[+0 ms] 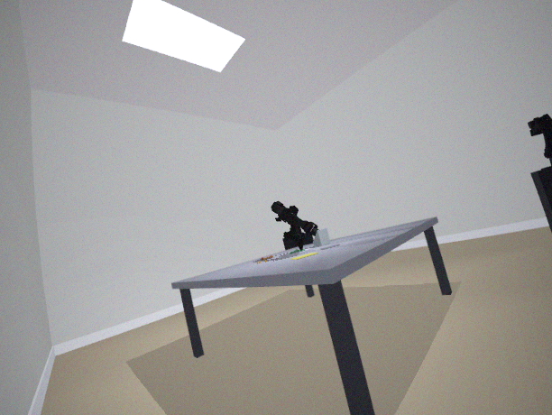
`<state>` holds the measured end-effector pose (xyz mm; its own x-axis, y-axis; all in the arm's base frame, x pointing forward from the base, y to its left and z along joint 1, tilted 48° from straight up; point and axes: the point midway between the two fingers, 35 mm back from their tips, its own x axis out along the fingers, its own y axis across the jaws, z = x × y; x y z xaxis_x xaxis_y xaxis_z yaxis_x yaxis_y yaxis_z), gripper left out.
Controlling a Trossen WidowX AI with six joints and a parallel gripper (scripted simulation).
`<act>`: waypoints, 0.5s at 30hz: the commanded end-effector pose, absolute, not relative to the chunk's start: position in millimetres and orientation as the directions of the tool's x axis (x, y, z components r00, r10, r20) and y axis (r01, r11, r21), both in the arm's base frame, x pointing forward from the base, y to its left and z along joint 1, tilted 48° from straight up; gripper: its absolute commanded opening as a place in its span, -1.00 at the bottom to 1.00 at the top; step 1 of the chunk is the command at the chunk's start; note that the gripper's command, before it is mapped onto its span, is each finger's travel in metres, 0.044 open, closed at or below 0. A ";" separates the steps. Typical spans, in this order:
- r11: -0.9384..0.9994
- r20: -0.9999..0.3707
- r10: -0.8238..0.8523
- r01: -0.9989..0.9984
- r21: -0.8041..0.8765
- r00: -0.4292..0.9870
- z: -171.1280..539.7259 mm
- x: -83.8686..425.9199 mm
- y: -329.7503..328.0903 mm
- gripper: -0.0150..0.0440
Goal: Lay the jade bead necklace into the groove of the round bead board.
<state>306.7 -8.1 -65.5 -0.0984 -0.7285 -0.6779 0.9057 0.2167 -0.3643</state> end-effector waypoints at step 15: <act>0.217 -0.678 -0.728 0.905 -0.365 -0.099 -65.1 306.8 -7.3 0.75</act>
<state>306.6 -9.0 -66.5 -0.0999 -0.7278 -0.6785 0.9056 0.2160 -0.3650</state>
